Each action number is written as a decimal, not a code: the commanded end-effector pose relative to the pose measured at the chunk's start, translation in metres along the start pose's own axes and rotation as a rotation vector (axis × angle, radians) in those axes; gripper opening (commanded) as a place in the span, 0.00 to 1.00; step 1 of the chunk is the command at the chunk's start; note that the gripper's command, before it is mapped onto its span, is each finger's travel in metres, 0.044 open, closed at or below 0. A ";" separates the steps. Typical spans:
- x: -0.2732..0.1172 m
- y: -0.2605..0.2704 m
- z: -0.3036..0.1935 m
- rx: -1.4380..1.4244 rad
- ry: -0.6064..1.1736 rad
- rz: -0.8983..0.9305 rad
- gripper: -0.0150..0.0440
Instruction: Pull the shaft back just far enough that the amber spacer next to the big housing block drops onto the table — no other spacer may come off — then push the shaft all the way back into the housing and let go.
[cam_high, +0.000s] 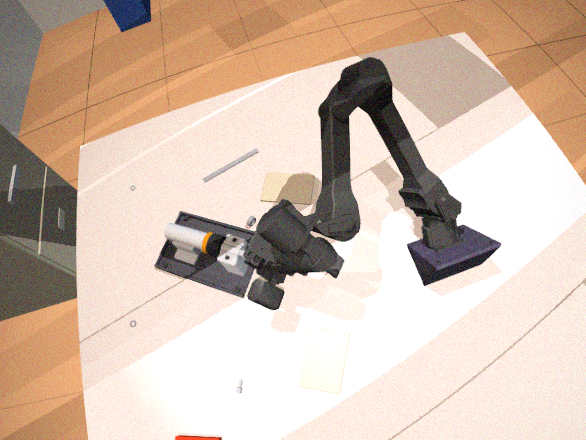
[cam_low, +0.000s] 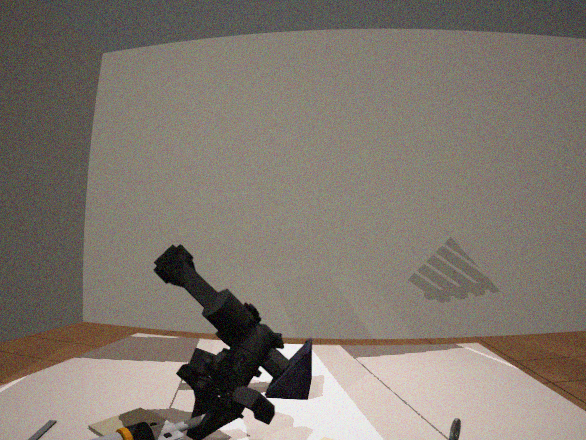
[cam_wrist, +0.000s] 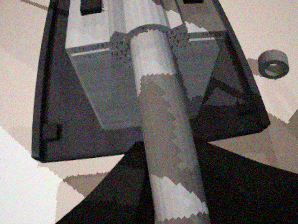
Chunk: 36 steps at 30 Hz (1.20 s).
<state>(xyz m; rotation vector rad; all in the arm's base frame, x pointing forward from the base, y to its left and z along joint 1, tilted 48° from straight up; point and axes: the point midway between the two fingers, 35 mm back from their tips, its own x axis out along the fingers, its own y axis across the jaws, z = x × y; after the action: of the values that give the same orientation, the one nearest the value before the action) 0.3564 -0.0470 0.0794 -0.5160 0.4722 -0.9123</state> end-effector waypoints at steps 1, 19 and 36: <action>-0.001 0.000 -0.001 0.001 0.000 -0.001 0.25; -0.002 0.000 -0.002 0.001 0.000 -0.001 0.25; -0.003 0.000 -0.003 0.001 0.000 -0.001 0.25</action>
<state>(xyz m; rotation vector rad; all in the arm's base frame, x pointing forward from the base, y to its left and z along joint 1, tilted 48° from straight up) 0.3540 -0.0457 0.0780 -0.5159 0.4723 -0.9122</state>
